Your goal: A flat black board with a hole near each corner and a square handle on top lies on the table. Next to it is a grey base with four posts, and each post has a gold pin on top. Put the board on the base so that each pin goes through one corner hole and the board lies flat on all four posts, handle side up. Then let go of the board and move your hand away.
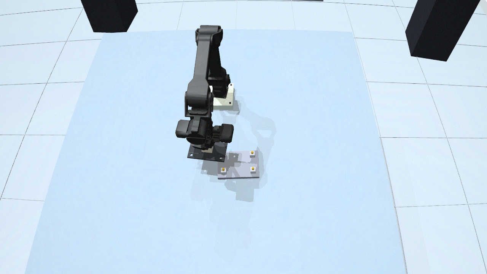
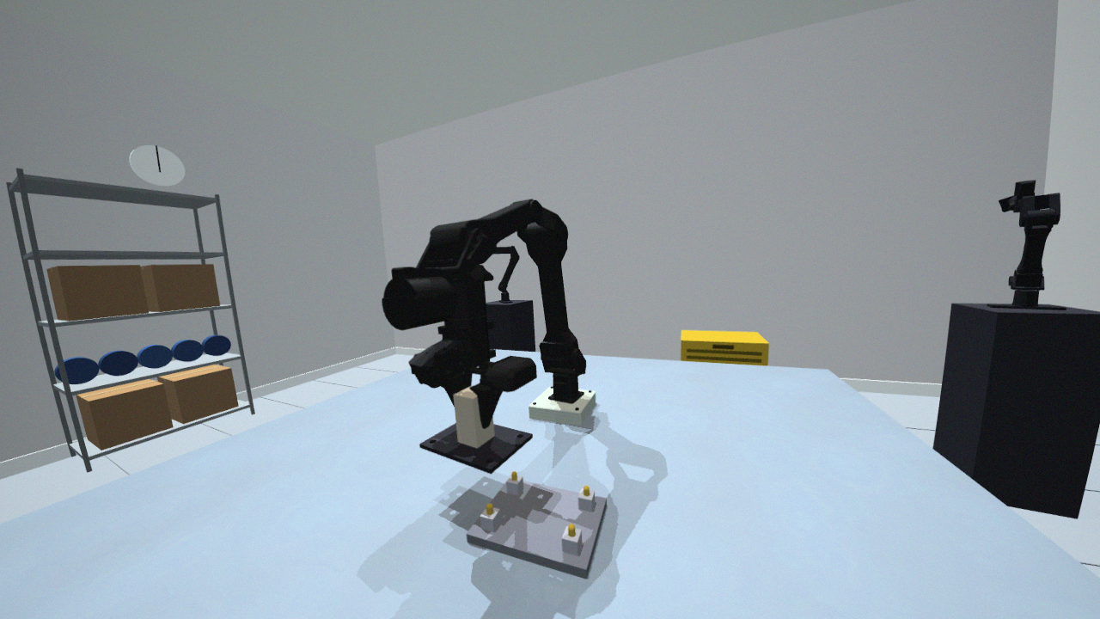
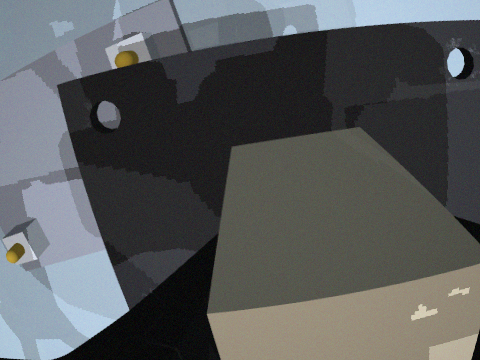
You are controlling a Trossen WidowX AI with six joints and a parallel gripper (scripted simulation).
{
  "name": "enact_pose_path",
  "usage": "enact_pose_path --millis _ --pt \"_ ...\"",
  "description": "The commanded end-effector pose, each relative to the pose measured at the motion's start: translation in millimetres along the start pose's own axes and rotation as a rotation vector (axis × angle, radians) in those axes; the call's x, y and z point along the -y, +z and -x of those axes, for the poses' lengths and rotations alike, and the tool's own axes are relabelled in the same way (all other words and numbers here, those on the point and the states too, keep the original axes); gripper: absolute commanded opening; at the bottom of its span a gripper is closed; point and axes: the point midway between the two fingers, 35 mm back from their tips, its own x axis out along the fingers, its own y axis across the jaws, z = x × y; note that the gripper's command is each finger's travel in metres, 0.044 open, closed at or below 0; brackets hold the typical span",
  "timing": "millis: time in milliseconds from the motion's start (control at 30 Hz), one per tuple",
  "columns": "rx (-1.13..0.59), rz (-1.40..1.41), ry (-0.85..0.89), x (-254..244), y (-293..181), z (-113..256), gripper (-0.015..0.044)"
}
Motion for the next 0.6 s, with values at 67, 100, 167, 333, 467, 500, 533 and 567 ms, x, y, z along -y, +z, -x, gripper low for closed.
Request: enact_pose_path --millis 67,100,167,333,467,500,533,567 --pt "-0.003 0.021 -0.003 -16 4 0 0.0000" --pt "-0.003 0.025 -0.003 -18 5 0 0.0000" --pt "-0.003 0.033 -0.002 -23 5 0 0.0000" --pt "-0.002 0.049 -0.001 -35 7 0 0.0000" --pt "-0.001 0.062 0.000 -45 8 0 0.0000" --pt "-0.001 0.065 0.000 -48 8 0 0.0000" --pt "-0.001 0.069 0.000 -50 8 0 0.0000" --pt "-0.001 0.073 0.000 -53 8 0 0.0000"
